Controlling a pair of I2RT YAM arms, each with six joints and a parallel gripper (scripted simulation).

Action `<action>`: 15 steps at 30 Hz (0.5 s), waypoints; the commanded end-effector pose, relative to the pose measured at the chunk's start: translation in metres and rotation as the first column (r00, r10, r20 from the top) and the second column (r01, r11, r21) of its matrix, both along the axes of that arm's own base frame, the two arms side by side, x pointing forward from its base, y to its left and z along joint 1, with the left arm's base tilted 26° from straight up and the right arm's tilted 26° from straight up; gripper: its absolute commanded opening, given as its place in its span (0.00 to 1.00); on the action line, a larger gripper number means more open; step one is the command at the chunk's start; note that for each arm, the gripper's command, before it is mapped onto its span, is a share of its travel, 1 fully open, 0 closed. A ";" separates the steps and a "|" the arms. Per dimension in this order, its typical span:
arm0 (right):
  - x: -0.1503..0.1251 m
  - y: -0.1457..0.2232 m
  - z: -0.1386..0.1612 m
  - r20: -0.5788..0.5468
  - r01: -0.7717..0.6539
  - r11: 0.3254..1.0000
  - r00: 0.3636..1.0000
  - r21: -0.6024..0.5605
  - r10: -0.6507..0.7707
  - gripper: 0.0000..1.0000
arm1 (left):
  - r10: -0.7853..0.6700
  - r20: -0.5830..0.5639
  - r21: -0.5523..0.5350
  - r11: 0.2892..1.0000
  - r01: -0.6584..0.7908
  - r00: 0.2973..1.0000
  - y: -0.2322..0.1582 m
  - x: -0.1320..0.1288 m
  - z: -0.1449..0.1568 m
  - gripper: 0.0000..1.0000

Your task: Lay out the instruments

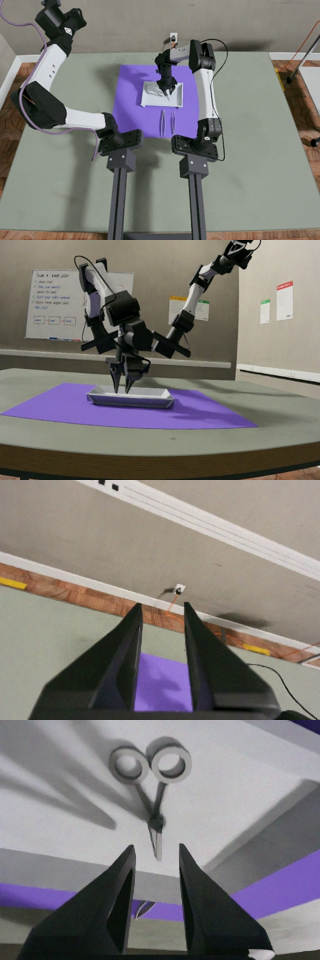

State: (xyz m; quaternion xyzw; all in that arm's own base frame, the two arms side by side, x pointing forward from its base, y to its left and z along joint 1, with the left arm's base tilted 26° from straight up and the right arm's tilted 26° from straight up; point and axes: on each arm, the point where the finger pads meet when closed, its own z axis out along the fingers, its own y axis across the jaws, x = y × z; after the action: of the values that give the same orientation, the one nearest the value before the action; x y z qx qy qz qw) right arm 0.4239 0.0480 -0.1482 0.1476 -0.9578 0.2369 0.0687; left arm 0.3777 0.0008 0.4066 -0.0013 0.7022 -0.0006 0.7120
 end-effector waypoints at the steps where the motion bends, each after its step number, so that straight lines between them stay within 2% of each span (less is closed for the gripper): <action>1: 0.005 -0.008 -0.008 0.001 0.003 1.000 1.000 -0.008 -0.003 0.33 | -0.011 -0.063 0.008 1.000 0.011 0.998 -0.007 0.004 -0.020 0.32; 2: 0.005 -0.008 -0.008 0.001 0.003 1.000 1.000 -0.008 -0.003 0.33 | -0.011 -0.063 0.008 1.000 0.011 0.998 -0.007 0.004 -0.020 0.32; 3: 0.006 -0.005 -0.010 0.011 -0.009 1.000 1.000 -0.002 0.009 0.33 | 0.008 -0.008 0.004 1.000 -0.008 1.000 0.001 0.000 -0.001 0.32; 4: 0.008 -0.011 -0.010 0.014 0.009 1.000 1.000 -0.003 -0.009 0.33 | 0.019 -0.041 0.006 1.000 -0.019 0.999 0.005 0.004 -0.010 0.32; 15: 0.006 -0.007 -0.011 0.004 0.001 1.000 1.000 0.003 -0.001 0.33 | 0.002 -0.035 0.006 1.000 -0.002 0.999 -0.002 0.002 -0.008 0.32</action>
State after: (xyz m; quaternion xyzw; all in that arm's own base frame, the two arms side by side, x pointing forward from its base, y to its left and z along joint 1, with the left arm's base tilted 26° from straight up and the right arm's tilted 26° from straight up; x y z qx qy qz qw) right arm 0.4246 0.0459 -0.1527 0.1484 -0.9574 0.2380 0.0683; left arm 0.3786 0.0006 0.4046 -0.0013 0.7042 -0.0004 0.7100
